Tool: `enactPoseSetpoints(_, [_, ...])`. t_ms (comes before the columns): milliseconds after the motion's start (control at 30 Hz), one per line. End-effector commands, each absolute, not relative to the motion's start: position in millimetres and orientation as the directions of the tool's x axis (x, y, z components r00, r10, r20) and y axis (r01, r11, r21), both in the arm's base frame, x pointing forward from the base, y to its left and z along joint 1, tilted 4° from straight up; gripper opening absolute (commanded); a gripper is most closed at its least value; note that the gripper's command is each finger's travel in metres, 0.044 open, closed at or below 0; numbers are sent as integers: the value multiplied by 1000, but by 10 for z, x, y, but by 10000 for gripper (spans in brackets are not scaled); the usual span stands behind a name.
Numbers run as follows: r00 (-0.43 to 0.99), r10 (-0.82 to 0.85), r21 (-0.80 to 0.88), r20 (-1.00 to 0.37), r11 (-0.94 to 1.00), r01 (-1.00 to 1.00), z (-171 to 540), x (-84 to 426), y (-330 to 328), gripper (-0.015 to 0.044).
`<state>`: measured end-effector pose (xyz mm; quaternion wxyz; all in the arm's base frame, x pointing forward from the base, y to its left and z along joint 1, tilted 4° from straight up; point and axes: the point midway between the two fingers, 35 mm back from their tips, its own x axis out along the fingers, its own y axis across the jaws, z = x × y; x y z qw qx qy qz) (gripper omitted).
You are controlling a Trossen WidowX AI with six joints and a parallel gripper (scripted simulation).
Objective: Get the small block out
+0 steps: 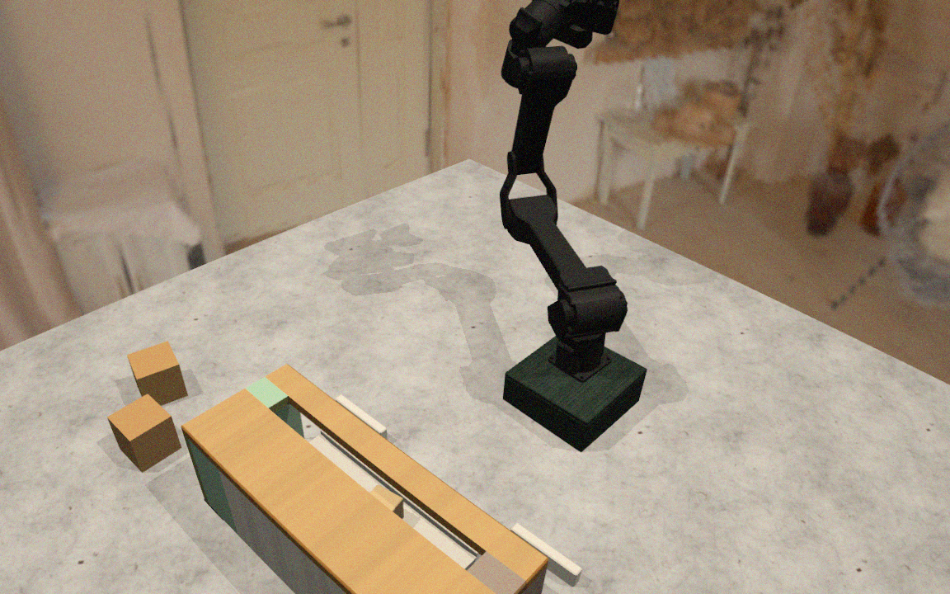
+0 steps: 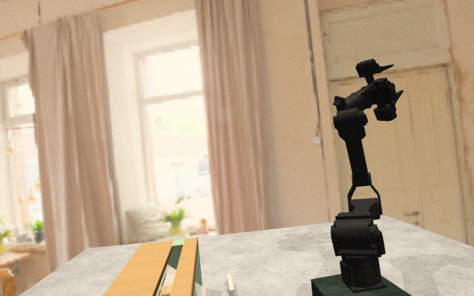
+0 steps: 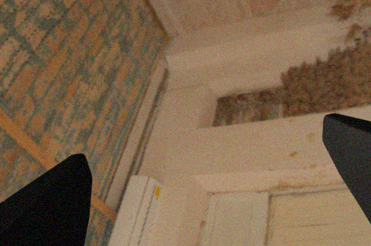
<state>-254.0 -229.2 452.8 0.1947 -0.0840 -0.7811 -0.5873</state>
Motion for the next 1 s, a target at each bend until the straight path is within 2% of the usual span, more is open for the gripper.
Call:
enactPoseSetpoints(0, [-908,-95,880,409,304,364,4550,-2534,-2278,400])
enactPoseSetpoints(167, [-833,-25,735,553,486,474,5097,-2335,-1870,400])
enactPoseSetpoints(467, [-608,153,323,779,733,598,5883,-1721,-1020,400])
enactPoseSetpoints(667, [-506,236,155,830,774,614,6080,-1445,-674,400])
enactPoseSetpoints(967, [-146,520,-344,842,726,596,6366,-439,498,400])
